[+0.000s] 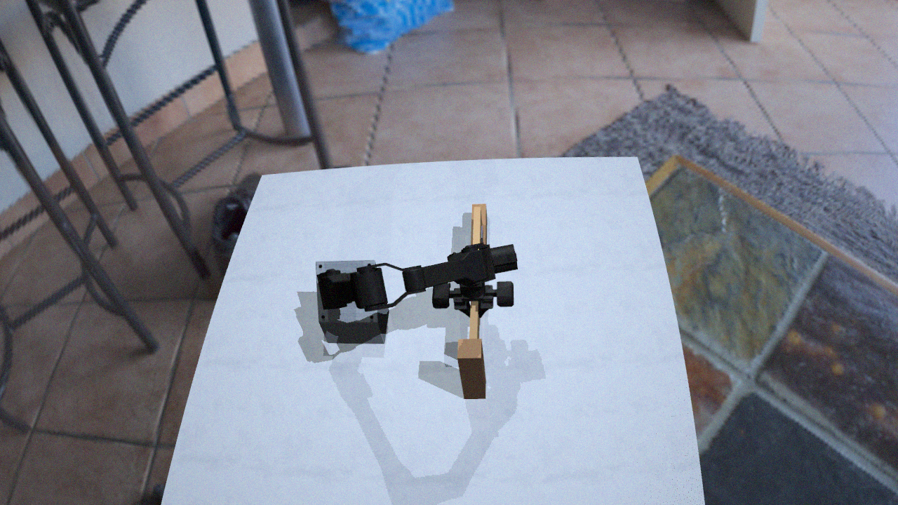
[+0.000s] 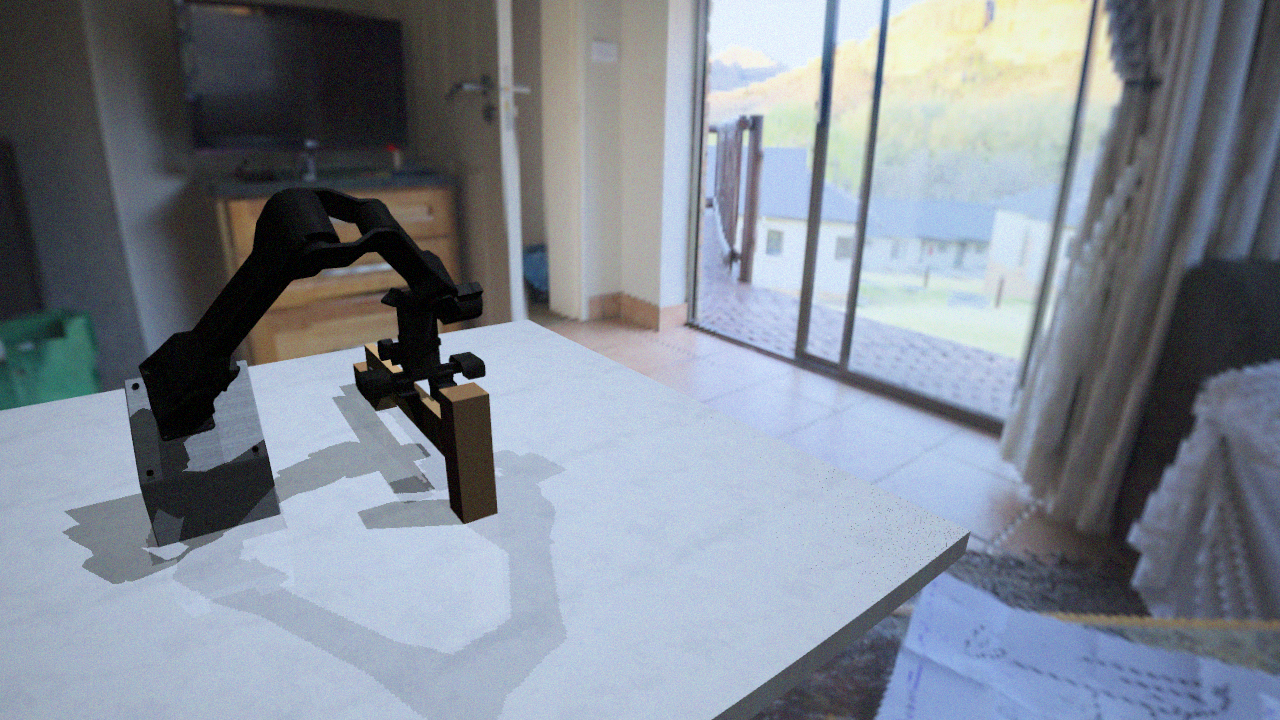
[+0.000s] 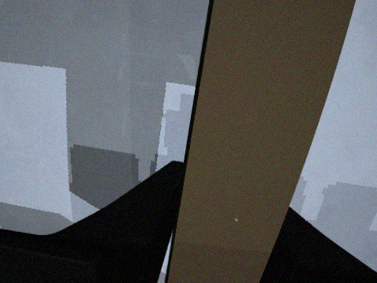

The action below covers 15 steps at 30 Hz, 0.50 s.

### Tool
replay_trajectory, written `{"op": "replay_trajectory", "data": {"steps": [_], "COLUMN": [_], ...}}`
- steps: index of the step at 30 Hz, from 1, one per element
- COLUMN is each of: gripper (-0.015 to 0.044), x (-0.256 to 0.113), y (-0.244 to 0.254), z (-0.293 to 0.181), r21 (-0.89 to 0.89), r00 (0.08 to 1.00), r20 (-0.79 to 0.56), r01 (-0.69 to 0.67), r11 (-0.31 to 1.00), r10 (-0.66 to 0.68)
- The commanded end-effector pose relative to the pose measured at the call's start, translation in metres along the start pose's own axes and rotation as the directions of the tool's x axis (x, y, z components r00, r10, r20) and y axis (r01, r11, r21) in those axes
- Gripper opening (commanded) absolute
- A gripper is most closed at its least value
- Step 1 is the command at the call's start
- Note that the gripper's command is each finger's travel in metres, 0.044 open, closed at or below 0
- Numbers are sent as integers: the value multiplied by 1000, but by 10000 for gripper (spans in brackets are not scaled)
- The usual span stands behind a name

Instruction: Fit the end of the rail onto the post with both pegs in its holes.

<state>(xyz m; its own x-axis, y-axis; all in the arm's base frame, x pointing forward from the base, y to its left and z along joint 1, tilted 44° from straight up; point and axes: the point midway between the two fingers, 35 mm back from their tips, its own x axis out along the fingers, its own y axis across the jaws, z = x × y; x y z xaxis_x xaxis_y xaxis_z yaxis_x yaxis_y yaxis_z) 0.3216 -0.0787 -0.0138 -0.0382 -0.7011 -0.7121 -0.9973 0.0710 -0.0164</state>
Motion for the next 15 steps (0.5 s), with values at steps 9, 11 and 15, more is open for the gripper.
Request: {"op": "replay_trajectory", "data": {"steps": [9,11,15], "gripper": [0,0,0], "x": [1,1,1], "y": [0,0,0], "z": [2,2,1], "r21": [-1,-1,-1], "r00": [1000,1000,1000], "r20": [6,6,6], "r01": [2,2,2], "r11": [1000,1000,1000], "r10": [-2,-2,-2]}}
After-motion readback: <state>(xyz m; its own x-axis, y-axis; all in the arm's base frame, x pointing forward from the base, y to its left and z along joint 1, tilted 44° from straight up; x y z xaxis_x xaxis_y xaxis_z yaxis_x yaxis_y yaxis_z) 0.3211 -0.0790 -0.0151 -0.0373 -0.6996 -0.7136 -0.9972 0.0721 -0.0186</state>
